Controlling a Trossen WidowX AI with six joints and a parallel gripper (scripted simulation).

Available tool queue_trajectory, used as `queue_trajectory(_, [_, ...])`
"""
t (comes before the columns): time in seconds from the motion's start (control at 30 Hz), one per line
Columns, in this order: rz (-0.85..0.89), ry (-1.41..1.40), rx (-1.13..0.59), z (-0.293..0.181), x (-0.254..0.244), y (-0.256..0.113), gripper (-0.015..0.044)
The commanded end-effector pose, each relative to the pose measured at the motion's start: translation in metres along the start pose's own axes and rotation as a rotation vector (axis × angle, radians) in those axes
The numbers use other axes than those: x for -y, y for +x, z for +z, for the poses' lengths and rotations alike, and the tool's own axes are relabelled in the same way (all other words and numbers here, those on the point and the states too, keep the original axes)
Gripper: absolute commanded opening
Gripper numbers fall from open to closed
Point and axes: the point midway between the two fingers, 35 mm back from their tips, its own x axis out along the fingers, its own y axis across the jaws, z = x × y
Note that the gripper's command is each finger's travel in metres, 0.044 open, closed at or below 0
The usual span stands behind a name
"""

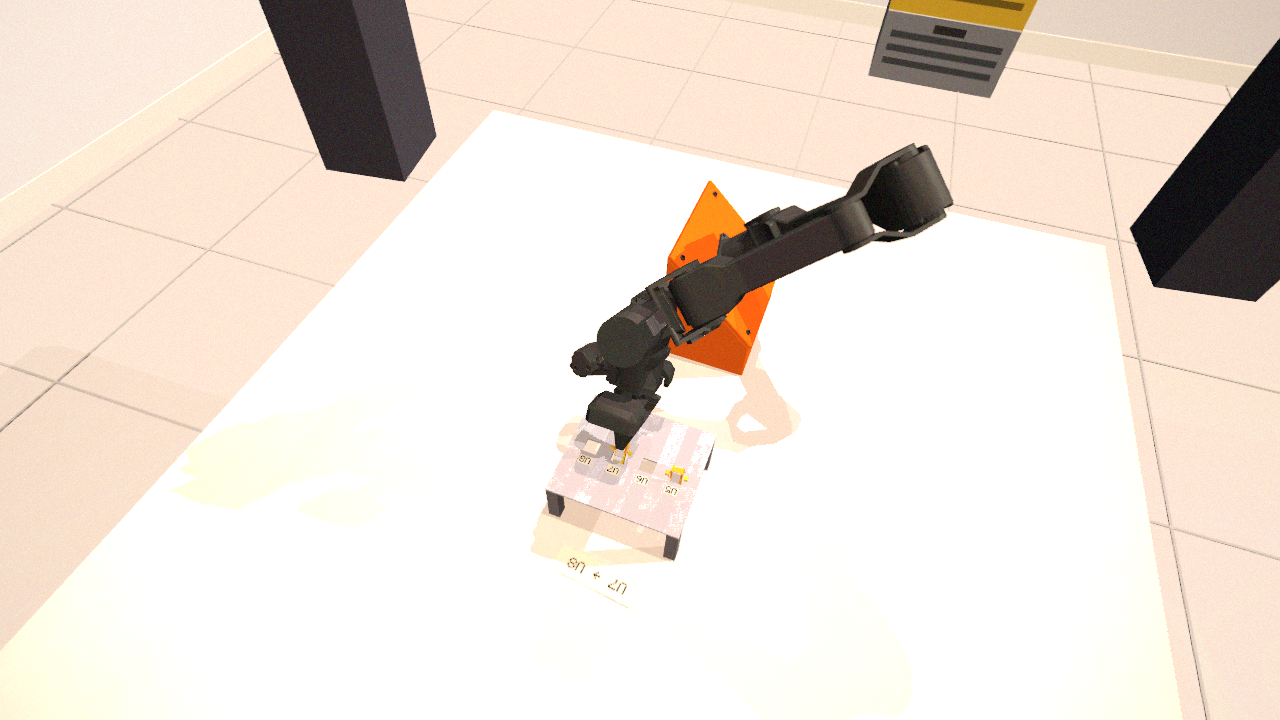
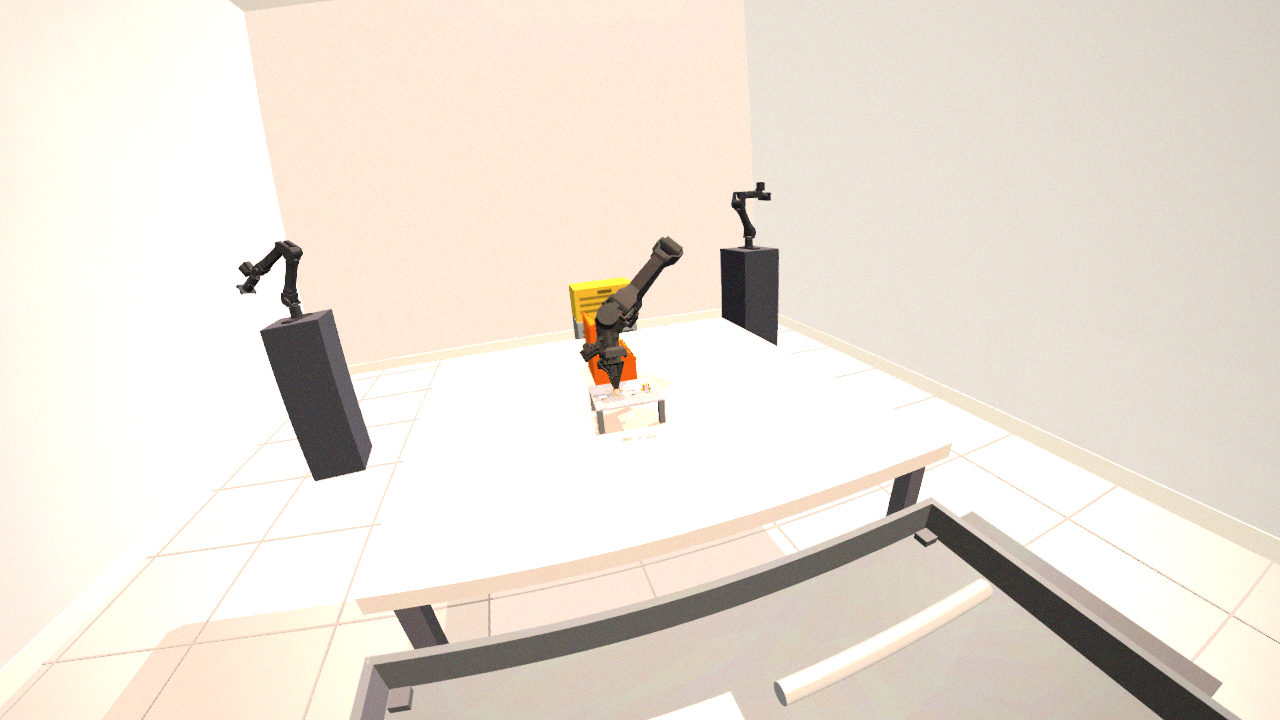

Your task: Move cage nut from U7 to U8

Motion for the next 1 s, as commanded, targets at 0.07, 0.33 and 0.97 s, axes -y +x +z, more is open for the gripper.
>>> queue_trajectory(0.07, [0.002, 0.006, -0.003, -0.0005, 0.0017, 0.0002, 0.0028])
queue_trajectory(0.33, [0.008, 0.006, -0.003, -0.0005, 0.0015, 0.0002, 0.0028])
queue_trajectory(0.97, [0.008, 0.006, -0.004, -0.0005, -0.0011, 0.0002, 0.0028])
